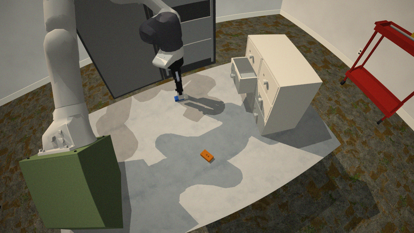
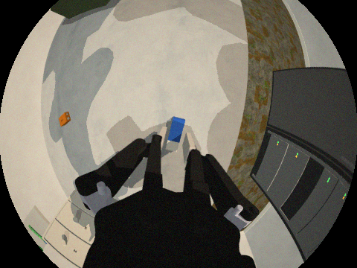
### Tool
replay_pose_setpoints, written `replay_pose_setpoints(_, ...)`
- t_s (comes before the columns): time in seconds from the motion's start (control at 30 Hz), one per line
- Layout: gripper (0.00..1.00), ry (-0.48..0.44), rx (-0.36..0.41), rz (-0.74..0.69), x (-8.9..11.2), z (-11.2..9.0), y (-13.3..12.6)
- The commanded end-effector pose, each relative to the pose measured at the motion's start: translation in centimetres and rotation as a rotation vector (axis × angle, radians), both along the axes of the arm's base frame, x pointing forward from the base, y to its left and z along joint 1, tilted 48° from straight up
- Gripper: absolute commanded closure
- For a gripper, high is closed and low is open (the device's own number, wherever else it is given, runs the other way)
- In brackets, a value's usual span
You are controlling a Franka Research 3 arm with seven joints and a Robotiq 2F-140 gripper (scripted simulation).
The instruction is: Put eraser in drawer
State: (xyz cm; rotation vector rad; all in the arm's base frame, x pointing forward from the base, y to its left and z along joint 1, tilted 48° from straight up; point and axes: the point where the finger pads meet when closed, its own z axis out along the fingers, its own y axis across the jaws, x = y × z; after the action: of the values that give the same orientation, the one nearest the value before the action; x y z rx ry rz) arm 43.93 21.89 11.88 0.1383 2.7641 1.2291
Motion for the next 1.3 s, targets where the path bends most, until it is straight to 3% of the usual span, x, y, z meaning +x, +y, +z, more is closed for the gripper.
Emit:
replay_pose_setpoints(0.0,0.77,-0.005,-0.001,0.002,0.07,-0.02,0.08)
replay_pose_setpoints(1.27,0.77,-0.005,-0.001,0.002,0.23,-0.39,0.53)
